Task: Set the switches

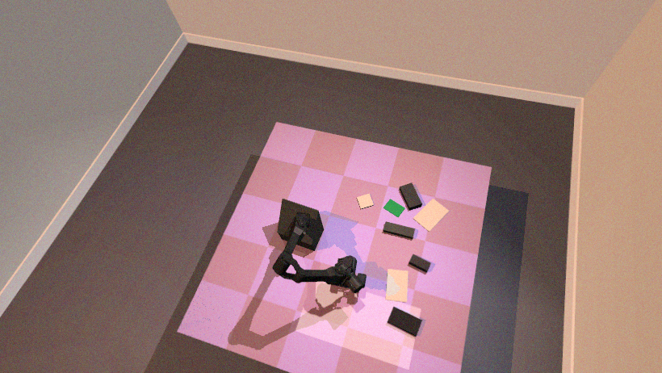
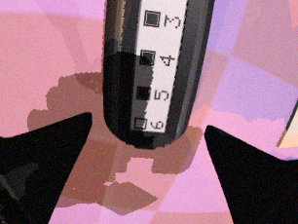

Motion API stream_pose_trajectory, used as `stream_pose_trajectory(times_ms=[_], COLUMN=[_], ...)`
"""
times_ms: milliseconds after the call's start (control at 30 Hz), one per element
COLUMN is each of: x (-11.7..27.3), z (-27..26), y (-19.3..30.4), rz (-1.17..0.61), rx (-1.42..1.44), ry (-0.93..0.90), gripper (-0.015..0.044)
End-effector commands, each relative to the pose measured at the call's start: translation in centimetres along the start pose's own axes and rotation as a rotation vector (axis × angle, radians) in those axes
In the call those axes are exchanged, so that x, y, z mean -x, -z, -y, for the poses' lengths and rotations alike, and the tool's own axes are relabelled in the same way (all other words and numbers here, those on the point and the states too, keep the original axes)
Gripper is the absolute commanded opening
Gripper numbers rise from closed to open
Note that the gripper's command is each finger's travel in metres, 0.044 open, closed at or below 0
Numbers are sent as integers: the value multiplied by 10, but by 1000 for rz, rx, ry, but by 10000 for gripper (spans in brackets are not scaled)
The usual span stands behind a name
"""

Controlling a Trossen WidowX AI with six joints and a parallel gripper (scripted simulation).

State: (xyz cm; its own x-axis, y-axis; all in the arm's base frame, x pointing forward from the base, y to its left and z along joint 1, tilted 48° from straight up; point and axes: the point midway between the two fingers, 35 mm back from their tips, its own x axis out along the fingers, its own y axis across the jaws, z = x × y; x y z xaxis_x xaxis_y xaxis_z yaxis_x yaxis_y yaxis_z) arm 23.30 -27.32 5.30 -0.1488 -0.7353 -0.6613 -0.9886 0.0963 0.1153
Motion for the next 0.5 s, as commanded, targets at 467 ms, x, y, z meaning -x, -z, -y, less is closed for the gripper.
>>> stream_pose_trajectory(times_ms=[467], x=[-13], z=[-3], y=[-3], rz=[4], rx=[14], ry=[-4], gripper=[326])
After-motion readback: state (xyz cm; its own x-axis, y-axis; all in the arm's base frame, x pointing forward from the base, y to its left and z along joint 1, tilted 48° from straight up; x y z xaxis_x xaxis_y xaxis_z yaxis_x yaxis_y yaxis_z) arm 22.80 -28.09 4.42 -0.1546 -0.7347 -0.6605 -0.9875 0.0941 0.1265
